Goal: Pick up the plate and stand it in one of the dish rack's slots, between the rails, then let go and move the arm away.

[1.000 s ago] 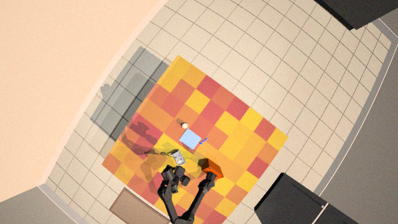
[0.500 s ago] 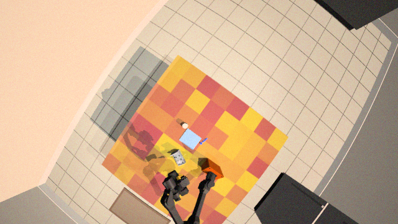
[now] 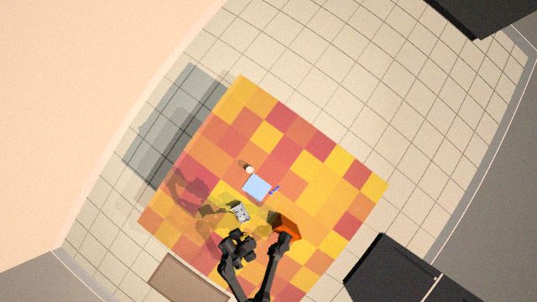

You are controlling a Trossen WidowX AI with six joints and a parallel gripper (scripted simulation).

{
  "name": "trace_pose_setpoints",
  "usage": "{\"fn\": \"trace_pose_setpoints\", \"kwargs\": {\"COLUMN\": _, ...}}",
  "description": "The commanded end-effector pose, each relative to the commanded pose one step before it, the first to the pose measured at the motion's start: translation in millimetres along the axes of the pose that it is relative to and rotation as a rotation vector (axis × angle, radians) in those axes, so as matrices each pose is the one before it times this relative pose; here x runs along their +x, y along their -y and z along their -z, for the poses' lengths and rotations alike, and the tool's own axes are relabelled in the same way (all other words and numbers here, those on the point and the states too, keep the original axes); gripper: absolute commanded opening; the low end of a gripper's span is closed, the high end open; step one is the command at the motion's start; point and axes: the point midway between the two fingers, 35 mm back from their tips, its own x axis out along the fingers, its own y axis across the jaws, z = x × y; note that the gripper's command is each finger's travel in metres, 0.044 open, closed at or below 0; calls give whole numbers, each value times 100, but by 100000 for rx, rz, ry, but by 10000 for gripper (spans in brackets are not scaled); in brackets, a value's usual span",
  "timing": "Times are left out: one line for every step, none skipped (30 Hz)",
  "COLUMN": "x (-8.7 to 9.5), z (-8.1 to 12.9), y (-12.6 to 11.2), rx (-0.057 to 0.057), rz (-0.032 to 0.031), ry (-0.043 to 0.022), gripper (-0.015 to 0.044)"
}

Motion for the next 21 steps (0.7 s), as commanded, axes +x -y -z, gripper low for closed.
{"fn": "trace_pose_setpoints", "kwargs": {"x": 1295, "z": -879, "y": 3, "rx": -3762, "rz": 1310, "ry": 9831, "gripper": 0}}
{"fn": "trace_pose_setpoints", "kwargs": {"x": 289, "z": -152, "y": -14, "rx": -1018, "rz": 184, "ry": 2192, "gripper": 0}}
{"fn": "trace_pose_setpoints", "kwargs": {"x": 286, "z": -146, "y": -17, "rx": -1025, "rz": 147, "ry": 2183, "gripper": 0}}
{"fn": "trace_pose_setpoints", "kwargs": {"x": 283, "z": -139, "y": -19, "rx": -1031, "rz": 110, "ry": 2174, "gripper": 0}}
{"fn": "trace_pose_setpoints", "kwargs": {"x": 280, "z": -132, "y": -22, "rx": -1037, "rz": 73, "ry": 2165, "gripper": 0}}
{"fn": "trace_pose_setpoints", "kwargs": {"x": 277, "z": -126, "y": -24, "rx": -1042, "rz": 37, "ry": 2155, "gripper": 0}}
{"fn": "trace_pose_setpoints", "kwargs": {"x": 273, "z": -119, "y": -27, "rx": -1047, "rz": 0, "ry": 2145, "gripper": 0}}
{"fn": "trace_pose_setpoints", "kwargs": {"x": 270, "z": -112, "y": -29, "rx": -1051, "rz": -37, "ry": 2135, "gripper": 0}}
{"fn": "trace_pose_setpoints", "kwargs": {"x": 266, "z": -106, "y": -32, "rx": -1055, "rz": -74, "ry": 2124, "gripper": 0}}
{"fn": "trace_pose_setpoints", "kwargs": {"x": 255, "z": -99, "y": -38, "rx": -1009, "rz": -144, "ry": 2050, "gripper": 0}}
{"fn": "trace_pose_setpoints", "kwargs": {"x": 251, "z": -92, "y": -40, "rx": -1011, "rz": -179, "ry": 2038, "gripper": 0}}
{"fn": "trace_pose_setpoints", "kwargs": {"x": 248, "z": -86, "y": -42, "rx": -1012, "rz": -214, "ry": 2027, "gripper": 0}}
{"fn": "trace_pose_setpoints", "kwargs": {"x": 244, "z": -80, "y": -44, "rx": -1013, "rz": -250, "ry": 2015, "gripper": 0}}
{"fn": "trace_pose_setpoints", "kwargs": {"x": 240, "z": -74, "y": -46, "rx": -1014, "rz": -285, "ry": 2002, "gripper": 0}}
{"fn": "trace_pose_setpoints", "kwargs": {"x": 236, "z": -68, "y": -48, "rx": -1014, "rz": -320, "ry": 1990, "gripper": 0}}
{"fn": "trace_pose_setpoints", "kwargs": {"x": 232, "z": -62, "y": -50, "rx": -1013, "rz": -355, "ry": 1977, "gripper": 0}}
{"fn": "trace_pose_setpoints", "kwargs": {"x": 227, "z": -56, "y": -52, "rx": -1012, "rz": -390, "ry": 1964, "gripper": 0}}
{"fn": "trace_pose_setpoints", "kwargs": {"x": 223, "z": -51, "y": -53, "rx": -1011, "rz": -425, "ry": 1950, "gripper": 0}}
{"fn": "trace_pose_setpoints", "kwargs": {"x": 219, "z": -45, "y": -55, "rx": -1009, "rz": -459, "ry": 1936, "gripper": 0}}
{"fn": "trace_pose_setpoints", "kwargs": {"x": 221, "z": -38, "y": -53, "rx": -1068, "rz": -468, "ry": 1988, "gripper": 0}}
{"fn": "trace_pose_setpoints", "kwargs": {"x": 216, "z": -32, "y": -55, "rx": -1067, "rz": -505, "ry": 1976, "gripper": 0}}
